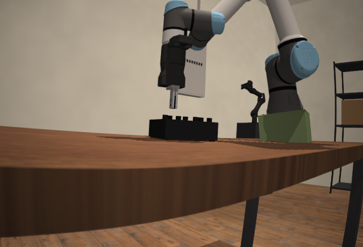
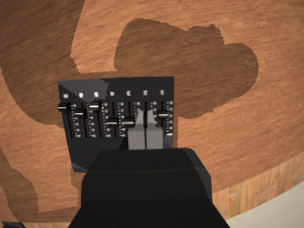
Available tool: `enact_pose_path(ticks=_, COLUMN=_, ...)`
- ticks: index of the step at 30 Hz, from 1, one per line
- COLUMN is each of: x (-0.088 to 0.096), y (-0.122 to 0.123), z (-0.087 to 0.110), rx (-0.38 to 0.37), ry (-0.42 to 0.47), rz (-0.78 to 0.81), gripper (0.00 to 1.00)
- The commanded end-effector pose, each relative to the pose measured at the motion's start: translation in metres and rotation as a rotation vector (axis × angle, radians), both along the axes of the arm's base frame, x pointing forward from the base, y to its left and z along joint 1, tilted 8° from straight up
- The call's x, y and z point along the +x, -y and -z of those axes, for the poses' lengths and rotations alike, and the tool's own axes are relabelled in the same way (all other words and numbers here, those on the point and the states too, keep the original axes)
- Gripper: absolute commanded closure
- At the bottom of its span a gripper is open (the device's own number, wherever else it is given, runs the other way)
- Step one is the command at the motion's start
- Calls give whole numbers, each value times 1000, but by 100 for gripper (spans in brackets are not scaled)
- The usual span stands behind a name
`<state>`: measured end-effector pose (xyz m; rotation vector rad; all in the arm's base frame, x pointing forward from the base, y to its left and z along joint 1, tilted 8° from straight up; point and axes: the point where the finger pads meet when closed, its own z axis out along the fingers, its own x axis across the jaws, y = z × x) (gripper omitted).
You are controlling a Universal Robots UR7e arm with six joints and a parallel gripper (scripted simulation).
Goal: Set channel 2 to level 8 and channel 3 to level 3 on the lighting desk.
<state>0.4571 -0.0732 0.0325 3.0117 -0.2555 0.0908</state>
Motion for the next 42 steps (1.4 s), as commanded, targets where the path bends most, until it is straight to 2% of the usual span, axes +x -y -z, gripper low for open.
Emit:
enact_pose_path(ticks=1, x=0, y=-1, z=-13, rx=0, ry=1, rz=0, gripper=100)
enact_pose_path(ticks=27, x=0, y=-2, z=-14, rx=0, ry=2, rz=9, gripper=100)
enact_pose_path(ticks=42, x=2, y=-2, z=-14, rx=5, ry=14, rz=108, gripper=100)
